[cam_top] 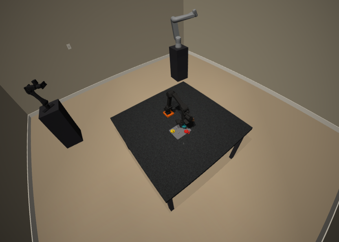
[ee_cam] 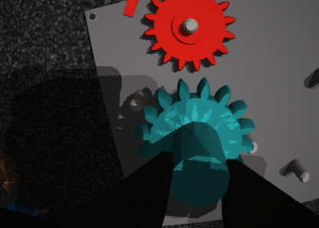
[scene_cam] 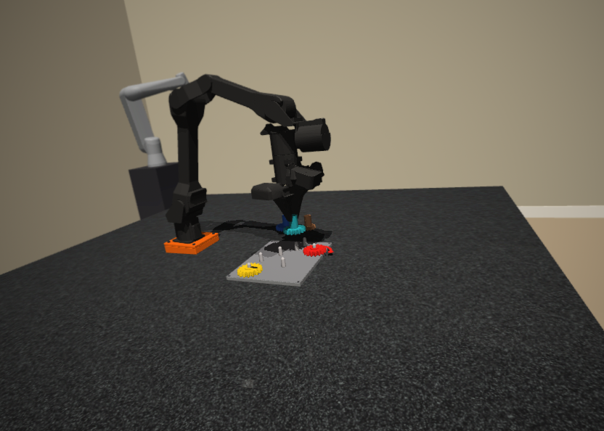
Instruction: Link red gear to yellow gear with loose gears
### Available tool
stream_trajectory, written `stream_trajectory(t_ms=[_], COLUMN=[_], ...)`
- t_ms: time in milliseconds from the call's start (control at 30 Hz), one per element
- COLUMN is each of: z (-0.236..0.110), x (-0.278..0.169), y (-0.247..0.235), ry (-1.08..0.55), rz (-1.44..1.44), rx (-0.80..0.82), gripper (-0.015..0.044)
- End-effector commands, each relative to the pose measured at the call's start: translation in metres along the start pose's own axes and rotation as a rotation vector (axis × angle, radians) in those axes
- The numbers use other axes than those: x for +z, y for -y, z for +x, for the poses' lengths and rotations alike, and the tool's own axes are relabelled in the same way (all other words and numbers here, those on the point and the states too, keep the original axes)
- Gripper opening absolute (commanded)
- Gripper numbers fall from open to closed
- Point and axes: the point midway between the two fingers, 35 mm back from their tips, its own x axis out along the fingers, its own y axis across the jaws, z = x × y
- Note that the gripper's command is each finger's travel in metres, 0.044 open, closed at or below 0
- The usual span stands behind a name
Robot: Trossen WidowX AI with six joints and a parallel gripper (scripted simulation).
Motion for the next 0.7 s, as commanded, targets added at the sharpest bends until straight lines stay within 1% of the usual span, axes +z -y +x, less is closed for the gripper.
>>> stream_trajectory(t_ms=[0, 333, 667], z=[0.004, 0.019, 0.033], x=[0.000, 0.000, 0.000], y=[-0.001, 0.000, -0.001], ry=[0.000, 0.001, 0.000], rz=[-0.047, -0.149, -0.026], rx=[0.004, 0.004, 0.004], gripper=[0.0000, 0.0000, 0.0000])
